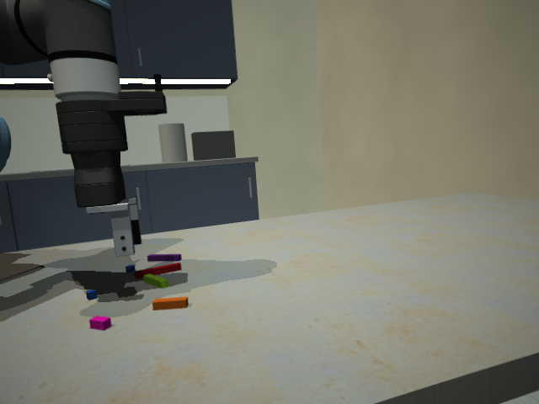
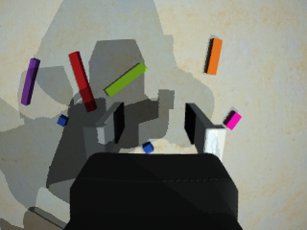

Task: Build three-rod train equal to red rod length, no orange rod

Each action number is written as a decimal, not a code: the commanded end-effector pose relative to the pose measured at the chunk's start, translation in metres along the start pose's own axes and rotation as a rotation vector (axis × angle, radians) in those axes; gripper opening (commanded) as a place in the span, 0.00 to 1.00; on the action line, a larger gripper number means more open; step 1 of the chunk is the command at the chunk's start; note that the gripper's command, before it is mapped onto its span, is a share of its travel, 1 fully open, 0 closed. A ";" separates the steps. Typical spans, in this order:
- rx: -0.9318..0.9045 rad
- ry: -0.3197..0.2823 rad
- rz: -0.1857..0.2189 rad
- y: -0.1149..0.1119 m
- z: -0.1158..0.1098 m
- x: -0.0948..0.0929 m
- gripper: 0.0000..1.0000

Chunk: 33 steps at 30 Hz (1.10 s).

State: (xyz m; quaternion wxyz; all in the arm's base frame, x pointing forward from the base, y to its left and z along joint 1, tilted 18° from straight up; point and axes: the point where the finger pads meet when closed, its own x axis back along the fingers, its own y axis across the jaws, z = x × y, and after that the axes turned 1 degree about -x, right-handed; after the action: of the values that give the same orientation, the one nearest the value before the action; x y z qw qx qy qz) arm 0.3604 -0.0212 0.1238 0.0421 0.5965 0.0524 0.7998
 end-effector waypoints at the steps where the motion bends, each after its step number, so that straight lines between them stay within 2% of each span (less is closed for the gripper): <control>1: -0.109 0.001 0.000 0.002 0.000 0.000 1.00; 6: -0.191 0.001 0.000 0.004 0.000 0.000 1.00; 21: -0.678 0.001 0.000 0.012 -0.005 0.000 1.00; 23: -0.678 0.001 0.000 0.012 -0.005 0.000 1.00; 33: -1.025 0.001 0.001 0.016 -0.012 0.000 1.00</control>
State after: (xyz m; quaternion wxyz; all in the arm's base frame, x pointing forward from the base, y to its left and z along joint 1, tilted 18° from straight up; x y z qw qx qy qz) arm 0.3511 -0.0358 0.1229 0.2945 0.5204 -0.2971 0.7444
